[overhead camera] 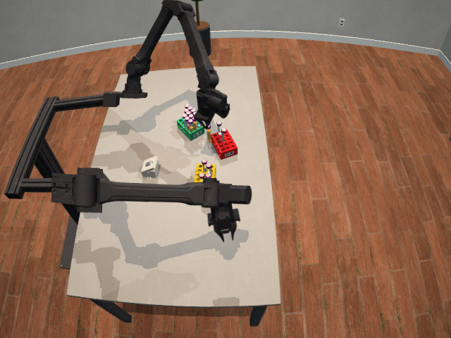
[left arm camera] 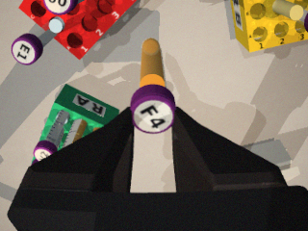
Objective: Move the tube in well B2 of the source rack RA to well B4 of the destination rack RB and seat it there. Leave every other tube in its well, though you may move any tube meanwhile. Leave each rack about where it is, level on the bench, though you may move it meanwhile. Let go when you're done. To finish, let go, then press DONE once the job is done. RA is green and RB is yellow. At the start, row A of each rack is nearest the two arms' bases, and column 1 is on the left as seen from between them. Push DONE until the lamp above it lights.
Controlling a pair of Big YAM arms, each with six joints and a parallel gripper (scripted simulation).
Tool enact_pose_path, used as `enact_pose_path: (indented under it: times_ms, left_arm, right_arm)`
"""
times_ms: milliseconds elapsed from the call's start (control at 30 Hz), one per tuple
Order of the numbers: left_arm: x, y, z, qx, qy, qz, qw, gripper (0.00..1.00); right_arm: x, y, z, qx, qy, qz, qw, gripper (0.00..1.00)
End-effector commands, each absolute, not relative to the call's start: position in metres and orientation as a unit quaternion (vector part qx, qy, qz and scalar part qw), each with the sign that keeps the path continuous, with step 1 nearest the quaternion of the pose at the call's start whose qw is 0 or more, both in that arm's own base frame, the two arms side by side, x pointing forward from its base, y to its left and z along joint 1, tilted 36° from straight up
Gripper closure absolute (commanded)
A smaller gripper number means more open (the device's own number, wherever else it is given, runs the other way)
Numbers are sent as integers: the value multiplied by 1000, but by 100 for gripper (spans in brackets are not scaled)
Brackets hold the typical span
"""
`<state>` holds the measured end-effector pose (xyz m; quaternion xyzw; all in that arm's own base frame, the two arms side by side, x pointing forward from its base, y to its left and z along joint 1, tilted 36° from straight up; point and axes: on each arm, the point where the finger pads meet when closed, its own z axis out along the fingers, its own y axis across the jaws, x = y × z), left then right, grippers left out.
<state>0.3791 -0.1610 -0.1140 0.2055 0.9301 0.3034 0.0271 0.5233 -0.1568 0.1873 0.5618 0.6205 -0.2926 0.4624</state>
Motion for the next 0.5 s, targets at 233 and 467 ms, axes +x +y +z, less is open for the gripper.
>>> enact_pose_path:
  times_ms: [233, 467]
  left_arm:
    - [403, -198, -132, 221, 926, 304, 25, 100]
    - [419, -183, -131, 211, 928, 306, 18, 100]
  right_arm:
    - [530, -155, 199, 565, 615, -284, 472, 70]
    - [530, -155, 199, 565, 615, -284, 472, 70]
